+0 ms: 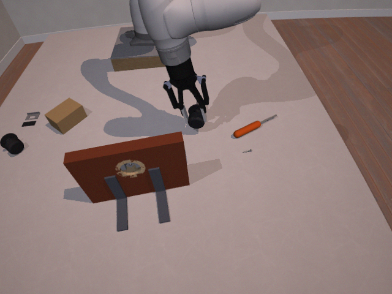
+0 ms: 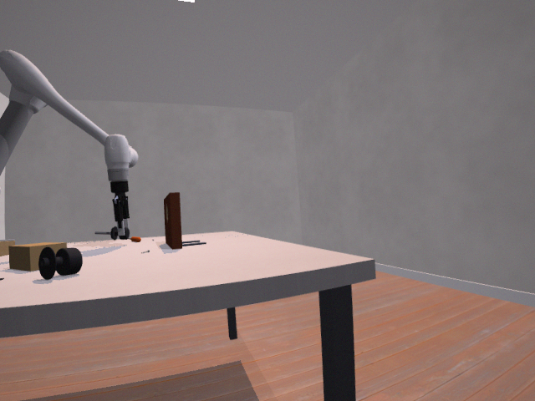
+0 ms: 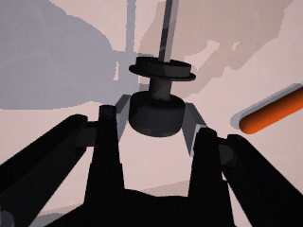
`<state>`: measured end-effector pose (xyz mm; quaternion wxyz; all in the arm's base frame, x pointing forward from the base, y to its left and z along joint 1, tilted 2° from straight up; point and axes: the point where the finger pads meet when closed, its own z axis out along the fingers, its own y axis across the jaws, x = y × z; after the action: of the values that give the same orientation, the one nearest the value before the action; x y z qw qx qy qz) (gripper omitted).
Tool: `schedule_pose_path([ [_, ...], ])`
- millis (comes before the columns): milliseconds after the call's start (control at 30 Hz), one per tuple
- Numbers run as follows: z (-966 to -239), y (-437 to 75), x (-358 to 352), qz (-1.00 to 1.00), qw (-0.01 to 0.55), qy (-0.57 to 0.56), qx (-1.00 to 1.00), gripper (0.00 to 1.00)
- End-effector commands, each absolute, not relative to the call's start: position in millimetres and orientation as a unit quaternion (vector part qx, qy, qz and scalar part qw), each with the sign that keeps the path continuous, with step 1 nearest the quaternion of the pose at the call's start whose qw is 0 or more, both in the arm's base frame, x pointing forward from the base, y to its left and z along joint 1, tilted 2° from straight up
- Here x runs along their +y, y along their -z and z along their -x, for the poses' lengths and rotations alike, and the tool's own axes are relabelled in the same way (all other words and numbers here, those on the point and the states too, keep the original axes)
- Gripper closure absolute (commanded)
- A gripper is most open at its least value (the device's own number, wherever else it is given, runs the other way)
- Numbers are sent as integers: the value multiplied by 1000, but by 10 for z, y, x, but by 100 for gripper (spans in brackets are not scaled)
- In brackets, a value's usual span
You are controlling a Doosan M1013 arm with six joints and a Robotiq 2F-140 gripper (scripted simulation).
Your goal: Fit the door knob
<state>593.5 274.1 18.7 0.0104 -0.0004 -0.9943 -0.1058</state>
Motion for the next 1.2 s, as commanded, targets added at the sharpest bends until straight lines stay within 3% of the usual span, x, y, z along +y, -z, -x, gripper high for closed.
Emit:
schedule_pose_path([
  [0, -5950, -234, 2739, 0, 11, 105, -994, 58],
  [1167, -5956, -582, 2726, 0, 11, 105, -994, 58],
])
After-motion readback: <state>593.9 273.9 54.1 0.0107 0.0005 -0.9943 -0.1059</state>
